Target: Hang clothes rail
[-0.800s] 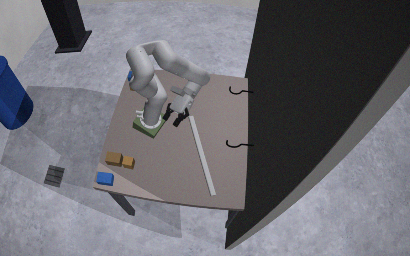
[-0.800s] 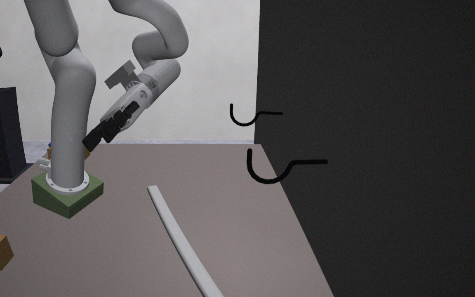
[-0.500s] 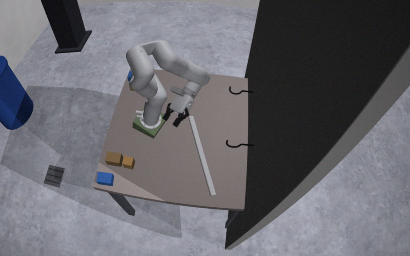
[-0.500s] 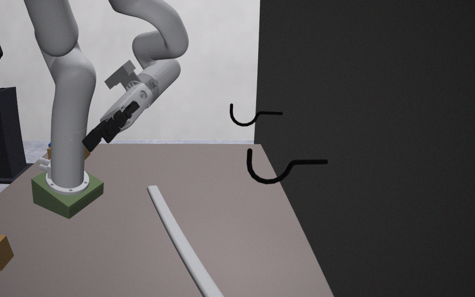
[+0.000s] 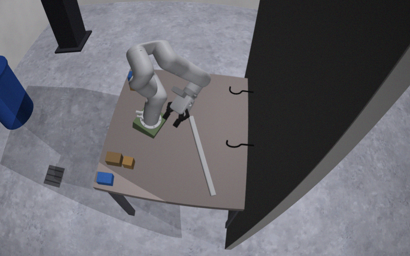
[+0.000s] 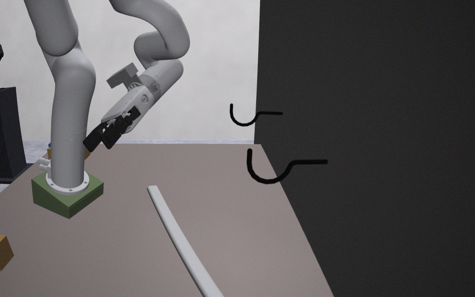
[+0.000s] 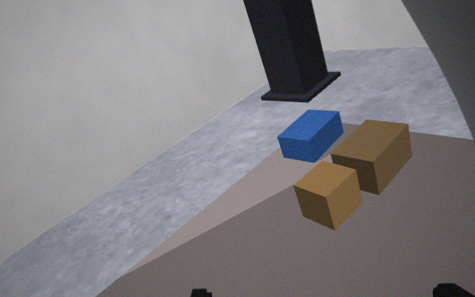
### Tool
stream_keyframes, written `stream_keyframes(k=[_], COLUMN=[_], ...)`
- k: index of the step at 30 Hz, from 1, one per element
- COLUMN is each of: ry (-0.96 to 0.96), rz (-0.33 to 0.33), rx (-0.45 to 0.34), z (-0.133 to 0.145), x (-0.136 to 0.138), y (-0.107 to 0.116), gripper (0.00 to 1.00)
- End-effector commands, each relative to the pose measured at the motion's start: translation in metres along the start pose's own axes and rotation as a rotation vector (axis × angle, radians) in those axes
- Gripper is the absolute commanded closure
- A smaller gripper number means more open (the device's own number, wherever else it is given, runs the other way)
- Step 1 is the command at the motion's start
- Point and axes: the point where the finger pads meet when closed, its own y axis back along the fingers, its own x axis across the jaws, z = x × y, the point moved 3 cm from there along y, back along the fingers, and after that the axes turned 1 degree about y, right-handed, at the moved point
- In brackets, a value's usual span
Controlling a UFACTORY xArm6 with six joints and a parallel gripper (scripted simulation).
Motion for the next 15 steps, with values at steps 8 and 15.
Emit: stream_keyframes(k=[8, 15], ry=[0.290, 0.412], rz=[0.214, 0.290], rx=[-0.113, -0.197], z=[0.017, 0.025], x=[0.007, 0.008], y=[0.004, 0.007], gripper=[0.00, 0.00])
